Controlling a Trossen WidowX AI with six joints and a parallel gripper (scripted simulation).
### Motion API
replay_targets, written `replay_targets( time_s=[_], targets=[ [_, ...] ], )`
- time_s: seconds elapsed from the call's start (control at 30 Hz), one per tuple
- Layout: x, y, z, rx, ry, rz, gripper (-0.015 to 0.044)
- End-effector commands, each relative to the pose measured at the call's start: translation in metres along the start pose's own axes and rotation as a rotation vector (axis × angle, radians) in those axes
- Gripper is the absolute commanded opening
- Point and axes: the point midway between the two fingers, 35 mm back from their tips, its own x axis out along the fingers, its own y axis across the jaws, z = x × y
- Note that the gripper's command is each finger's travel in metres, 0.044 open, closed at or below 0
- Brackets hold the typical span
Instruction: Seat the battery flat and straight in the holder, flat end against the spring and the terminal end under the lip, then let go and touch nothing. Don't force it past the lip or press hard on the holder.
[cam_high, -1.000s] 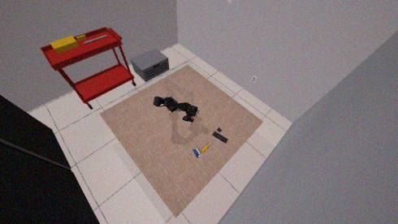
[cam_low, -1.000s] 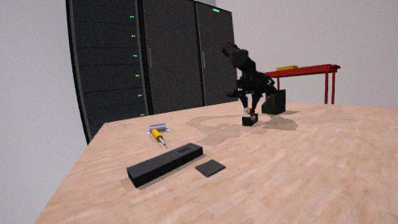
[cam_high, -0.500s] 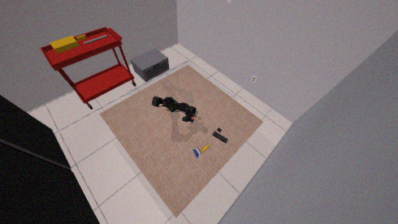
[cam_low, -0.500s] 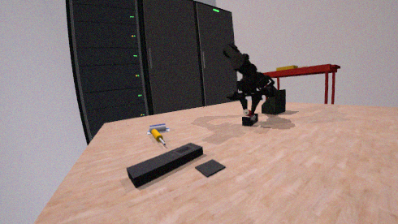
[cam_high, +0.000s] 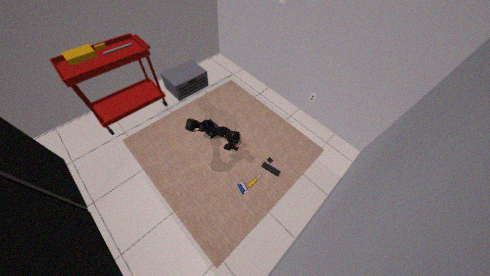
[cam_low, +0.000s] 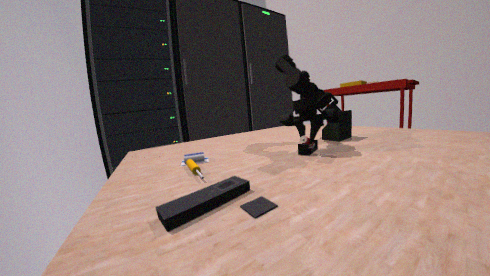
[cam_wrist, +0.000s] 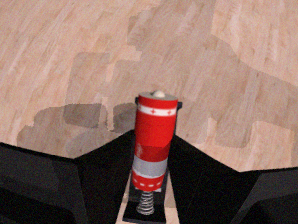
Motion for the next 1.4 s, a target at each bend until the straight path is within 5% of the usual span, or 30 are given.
replay_targets(
  time_s=[0.0, 1.37],
  targets=[
    [0.002, 0.001, -0.004, -0.009, -0.021, 0.007, 0.0081],
    [-0.001, -0.002, -0.029, -0.021, -0.118, 0.007, 0.0081]
  ],
)
